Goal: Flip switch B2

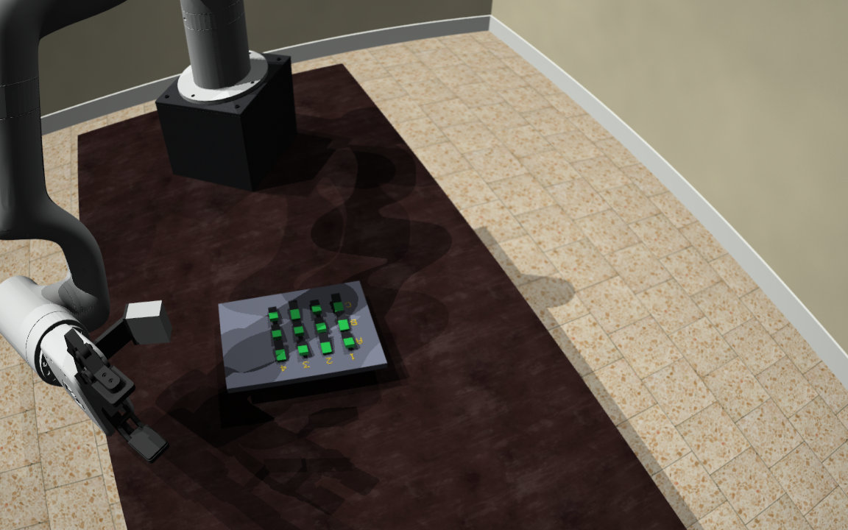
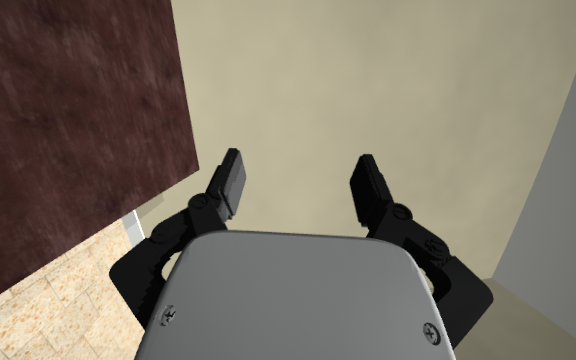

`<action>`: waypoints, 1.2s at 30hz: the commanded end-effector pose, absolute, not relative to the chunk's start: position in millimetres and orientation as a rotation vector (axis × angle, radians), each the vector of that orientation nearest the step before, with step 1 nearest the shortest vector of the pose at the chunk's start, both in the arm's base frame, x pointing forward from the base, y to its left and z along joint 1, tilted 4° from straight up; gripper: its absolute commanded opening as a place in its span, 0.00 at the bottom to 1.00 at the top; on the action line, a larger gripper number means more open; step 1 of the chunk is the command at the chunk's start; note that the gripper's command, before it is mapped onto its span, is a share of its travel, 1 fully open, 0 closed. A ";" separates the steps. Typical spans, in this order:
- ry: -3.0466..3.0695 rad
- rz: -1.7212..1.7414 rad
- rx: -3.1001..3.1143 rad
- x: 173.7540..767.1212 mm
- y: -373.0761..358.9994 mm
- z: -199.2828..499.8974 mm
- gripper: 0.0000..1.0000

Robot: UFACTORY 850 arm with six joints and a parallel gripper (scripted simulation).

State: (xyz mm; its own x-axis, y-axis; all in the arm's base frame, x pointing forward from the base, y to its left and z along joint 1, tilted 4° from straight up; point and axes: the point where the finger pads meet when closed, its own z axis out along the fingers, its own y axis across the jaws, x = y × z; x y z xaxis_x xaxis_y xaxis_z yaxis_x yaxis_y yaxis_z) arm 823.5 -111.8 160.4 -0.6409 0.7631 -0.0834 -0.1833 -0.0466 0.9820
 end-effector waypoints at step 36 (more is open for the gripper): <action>2.202 1.702 0.353 752.0 31.6 98.4 0.00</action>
